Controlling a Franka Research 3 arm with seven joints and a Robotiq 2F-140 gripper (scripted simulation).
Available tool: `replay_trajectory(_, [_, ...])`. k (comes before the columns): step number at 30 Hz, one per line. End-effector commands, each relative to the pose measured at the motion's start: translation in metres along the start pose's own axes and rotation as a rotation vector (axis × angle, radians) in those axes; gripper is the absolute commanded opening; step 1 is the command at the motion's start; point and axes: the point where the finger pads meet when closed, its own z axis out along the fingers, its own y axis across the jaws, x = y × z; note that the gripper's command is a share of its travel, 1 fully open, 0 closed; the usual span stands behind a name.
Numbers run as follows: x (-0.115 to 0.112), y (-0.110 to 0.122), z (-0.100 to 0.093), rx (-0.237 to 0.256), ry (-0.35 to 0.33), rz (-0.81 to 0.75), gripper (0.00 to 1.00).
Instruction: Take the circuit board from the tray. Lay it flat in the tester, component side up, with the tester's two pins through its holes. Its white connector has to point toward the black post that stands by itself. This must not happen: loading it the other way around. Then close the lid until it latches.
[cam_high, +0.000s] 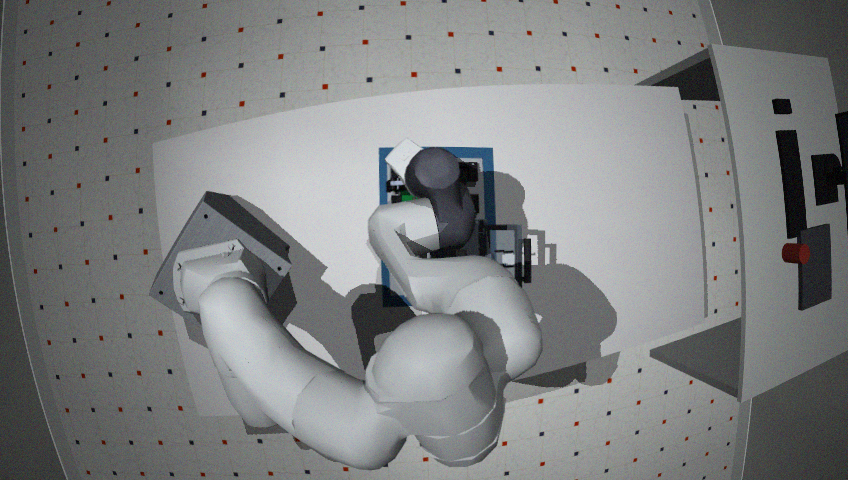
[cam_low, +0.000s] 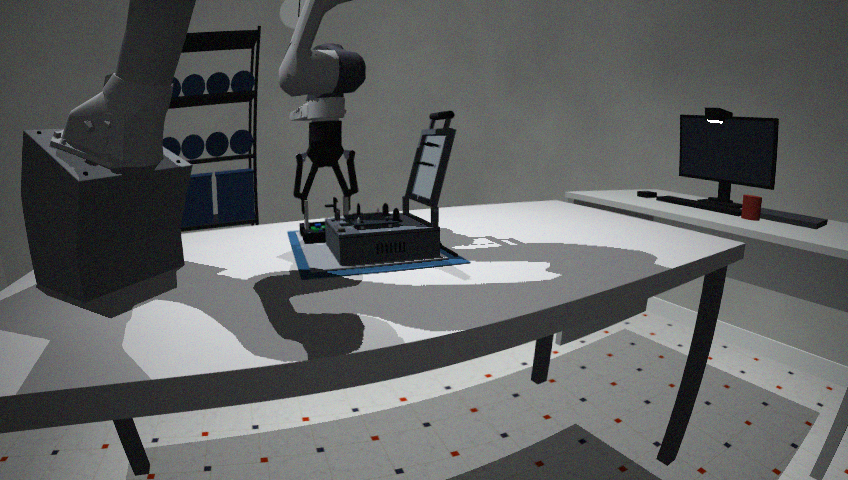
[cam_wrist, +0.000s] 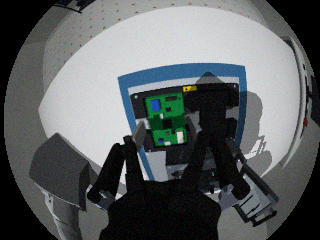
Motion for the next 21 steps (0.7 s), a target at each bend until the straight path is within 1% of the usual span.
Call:
replay_trajectory(1, [-0.0003, 0.0009, 0.0021, -0.001, 0.002, 0.007, 0.58])
replay_trajectory(21, [-0.0004, 0.0006, 0.0103, -0.001, 0.002, 0.007, 0.58])
